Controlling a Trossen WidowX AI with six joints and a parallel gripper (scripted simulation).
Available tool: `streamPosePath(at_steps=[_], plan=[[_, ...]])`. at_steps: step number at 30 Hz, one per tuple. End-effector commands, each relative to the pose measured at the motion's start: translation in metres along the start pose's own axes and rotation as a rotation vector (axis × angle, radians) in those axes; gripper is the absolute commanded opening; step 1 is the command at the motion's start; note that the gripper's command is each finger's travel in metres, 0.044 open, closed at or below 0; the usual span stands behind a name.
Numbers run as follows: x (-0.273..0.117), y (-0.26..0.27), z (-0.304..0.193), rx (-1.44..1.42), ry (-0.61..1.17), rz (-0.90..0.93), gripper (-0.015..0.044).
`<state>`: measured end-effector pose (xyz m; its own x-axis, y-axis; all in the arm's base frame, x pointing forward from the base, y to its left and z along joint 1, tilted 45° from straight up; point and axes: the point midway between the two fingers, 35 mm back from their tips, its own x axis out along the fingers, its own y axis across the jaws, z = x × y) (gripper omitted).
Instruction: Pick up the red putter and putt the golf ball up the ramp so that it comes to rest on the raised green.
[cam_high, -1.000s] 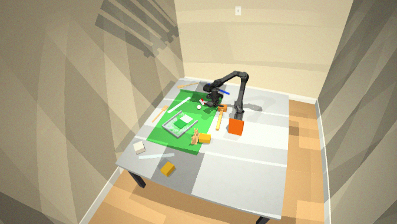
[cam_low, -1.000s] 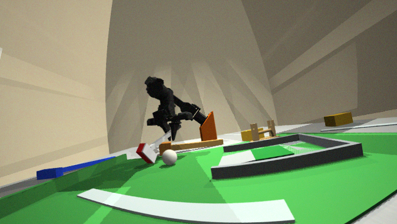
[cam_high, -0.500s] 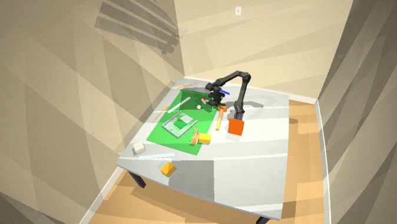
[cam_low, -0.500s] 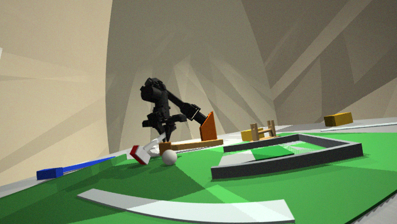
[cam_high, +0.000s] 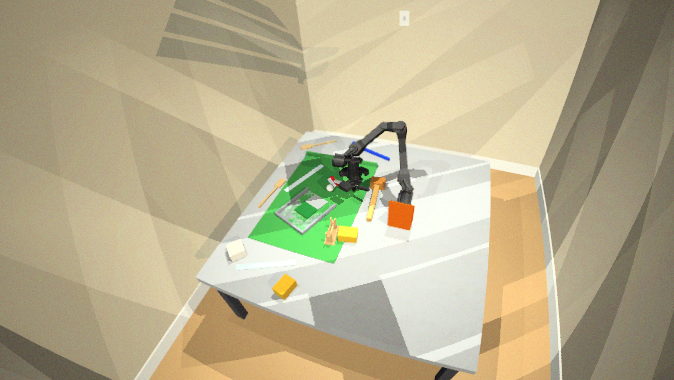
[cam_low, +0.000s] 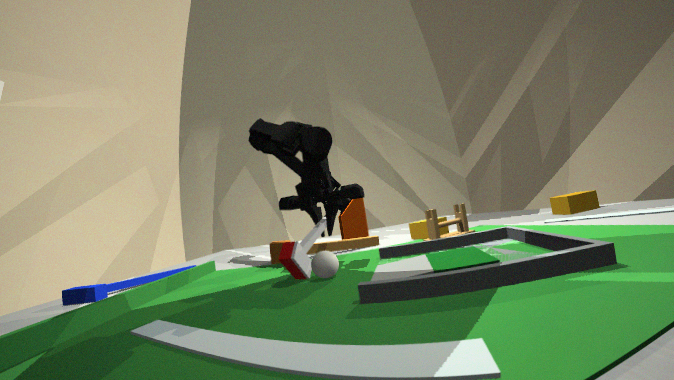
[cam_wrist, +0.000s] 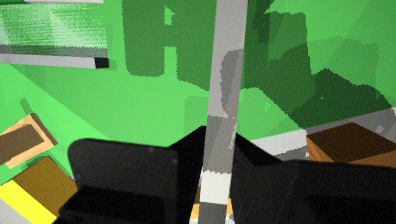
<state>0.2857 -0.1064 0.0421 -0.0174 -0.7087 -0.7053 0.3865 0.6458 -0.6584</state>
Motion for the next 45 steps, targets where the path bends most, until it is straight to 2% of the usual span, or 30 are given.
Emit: streamPosePath(at_steps=[1,6,15,45], plan=[[0.000,0.022,-0.002,0.018,-0.007,-0.006,0.0000],[-0.010,0.022,-0.002,0.018,-0.006,-0.004,0.0000],[-0.059,0.022,-0.002,0.017,-0.005,-0.004,0.0000],[-0.052,0.024,-0.002,0.007,-0.008,-0.004,0.0000]])
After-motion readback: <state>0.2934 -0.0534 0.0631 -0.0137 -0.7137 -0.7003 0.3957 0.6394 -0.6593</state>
